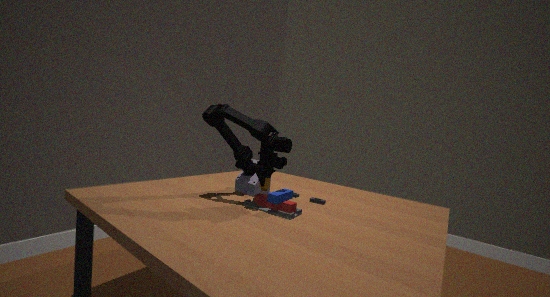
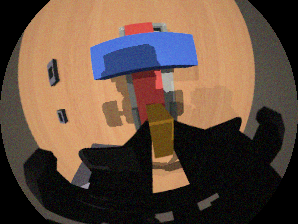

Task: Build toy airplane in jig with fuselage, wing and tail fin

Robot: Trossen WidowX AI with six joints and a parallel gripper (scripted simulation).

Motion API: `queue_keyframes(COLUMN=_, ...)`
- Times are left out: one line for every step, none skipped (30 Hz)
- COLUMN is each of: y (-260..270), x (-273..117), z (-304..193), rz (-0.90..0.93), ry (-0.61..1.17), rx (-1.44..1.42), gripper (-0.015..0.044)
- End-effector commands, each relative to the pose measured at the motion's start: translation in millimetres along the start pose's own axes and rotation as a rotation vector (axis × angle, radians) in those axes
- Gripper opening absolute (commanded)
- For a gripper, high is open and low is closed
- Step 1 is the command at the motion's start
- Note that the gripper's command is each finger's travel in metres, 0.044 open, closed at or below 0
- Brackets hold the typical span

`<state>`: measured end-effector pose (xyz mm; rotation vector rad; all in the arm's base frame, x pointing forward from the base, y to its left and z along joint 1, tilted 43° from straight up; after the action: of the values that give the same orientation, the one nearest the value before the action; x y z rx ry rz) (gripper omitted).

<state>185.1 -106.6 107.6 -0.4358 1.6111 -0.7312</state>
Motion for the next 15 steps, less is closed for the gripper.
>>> queue_keyframes(y=0, x=7, z=0, rz=-0.006, ry=0.001, rx=-0.005, gripper=0.0065)
queue_keyframes(y=0, x=8, z=0, rz=-0.006, ry=0.001, rx=-0.005, gripper=0.0065)
queue_keyframes(y=0, x=10, z=-1, rz=-0.006, ry=0.001, rx=-0.005, gripper=0.0065)
queue_keyframes(y=0, x=12, z=-1, rz=-0.006, ry=0.001, rx=-0.005, gripper=0.0065)
queue_keyframes(y=0, x=13, z=-1, rz=-0.006, ry=0.001, rx=-0.005, gripper=0.0065)
queue_keyframes(y=0, x=15, z=-1, rz=-0.006, ry=0.001, rx=-0.005, gripper=0.0065)
queue_keyframes(y=0, x=16, z=-1, rz=-0.007, ry=0.001, rx=-0.005, gripper=0.0065)
queue_keyframes(y=0, x=18, z=-1, rz=-0.007, ry=0.001, rx=-0.005, gripper=0.0065)
queue_keyframes(y=0, x=20, z=-1, rz=-0.007, ry=0.001, rx=-0.005, gripper=0.0065)
queue_keyframes(y=-1, x=21, z=-1, rz=-0.007, ry=0.001, rx=-0.005, gripper=0.0065)
queue_keyframes(y=-1, x=23, z=-1, rz=-0.008, ry=0.001, rx=-0.005, gripper=0.0065)
queue_keyframes(y=-1, x=24, z=-1, rz=-0.008, ry=0.001, rx=-0.005, gripper=0.0065)
queue_keyframes(y=-1, x=26, z=-1, rz=-0.008, ry=0.001, rx=-0.005, gripper=0.0065)
queue_keyframes(y=-1, x=26, z=-2, rz=-0.008, ry=0.001, rx=-0.005, gripper=0.0065)
queue_keyframes(y=-1, x=27, z=-2, rz=-0.008, ry=0.001, rx=-0.005, gripper=0.0065)
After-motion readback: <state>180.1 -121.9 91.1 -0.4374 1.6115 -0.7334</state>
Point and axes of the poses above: the point midway between the two fingers, 35 mm back from their tips, its own x axis out along the fingers, its own y axis across the jaws, z = x × y, the point moved 3 cm from there along -x, back along the fingers, and after that the axes turned 4 degrees about x, right-handed, at the moved point
